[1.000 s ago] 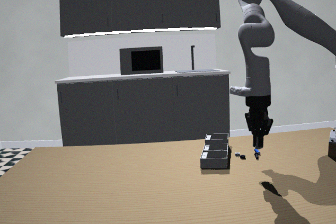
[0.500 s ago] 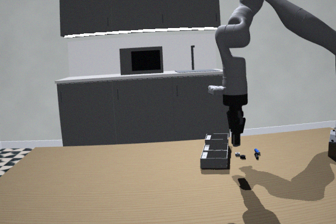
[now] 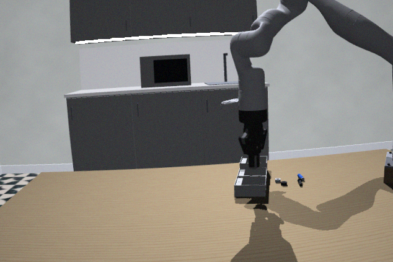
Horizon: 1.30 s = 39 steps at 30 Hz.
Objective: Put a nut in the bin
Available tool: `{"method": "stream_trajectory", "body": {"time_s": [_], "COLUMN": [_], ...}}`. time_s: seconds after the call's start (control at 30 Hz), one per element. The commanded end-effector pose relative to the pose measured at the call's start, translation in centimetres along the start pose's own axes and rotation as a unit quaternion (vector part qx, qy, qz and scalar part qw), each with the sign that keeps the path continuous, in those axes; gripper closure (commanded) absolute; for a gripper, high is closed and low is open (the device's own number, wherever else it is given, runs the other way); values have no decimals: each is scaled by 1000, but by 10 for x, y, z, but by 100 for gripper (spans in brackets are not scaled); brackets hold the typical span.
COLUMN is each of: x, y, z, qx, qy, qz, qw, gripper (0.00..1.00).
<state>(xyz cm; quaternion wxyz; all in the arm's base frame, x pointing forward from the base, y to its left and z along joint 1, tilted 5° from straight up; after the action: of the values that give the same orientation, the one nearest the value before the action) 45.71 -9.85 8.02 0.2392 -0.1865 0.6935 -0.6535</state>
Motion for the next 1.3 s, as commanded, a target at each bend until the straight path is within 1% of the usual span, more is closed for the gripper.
{"method": "stream_trajectory", "body": {"time_s": [0.0, 0.1, 0.23, 0.3, 0.37, 0.47, 0.57, 0.67, 0.77, 0.8, 1.27], "x": [-2, -2, -2, -2, -2, -2, -2, -2, -2, -3, -3], "y": [-2, -2, -2, -2, -2, -2, -2, -2, -2, -2, -2], "z": [1, 1, 1, 1, 1, 1, 1, 1, 1, 1, 1], "qx": [6, 6, 6, 6, 6, 6, 5, 5, 5, 5, 5], "qy": [56, 131, 229, 229, 277, 348, 418, 485, 549, 553, 553], "qz": [0, 1, 1, 1, 2, 2, 2, 3, 3, 3, 3], "qw": [998, 991, 973, 973, 961, 937, 909, 875, 836, 833, 833], "gripper": [89, 89, 89, 89, 89, 89, 89, 89, 89, 89, 89]}}
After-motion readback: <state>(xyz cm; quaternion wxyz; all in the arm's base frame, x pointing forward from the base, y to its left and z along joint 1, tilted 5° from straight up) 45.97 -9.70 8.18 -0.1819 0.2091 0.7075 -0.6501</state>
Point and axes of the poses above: the point where the finger pads meet when closed, its own y axis out along the fingers, its own x axis across the jaws, z = x × y, the point moved 3 cm from there along -y, back along the fingers, and after that the axes turned 11 degrees about y, right-handed, at the moved point
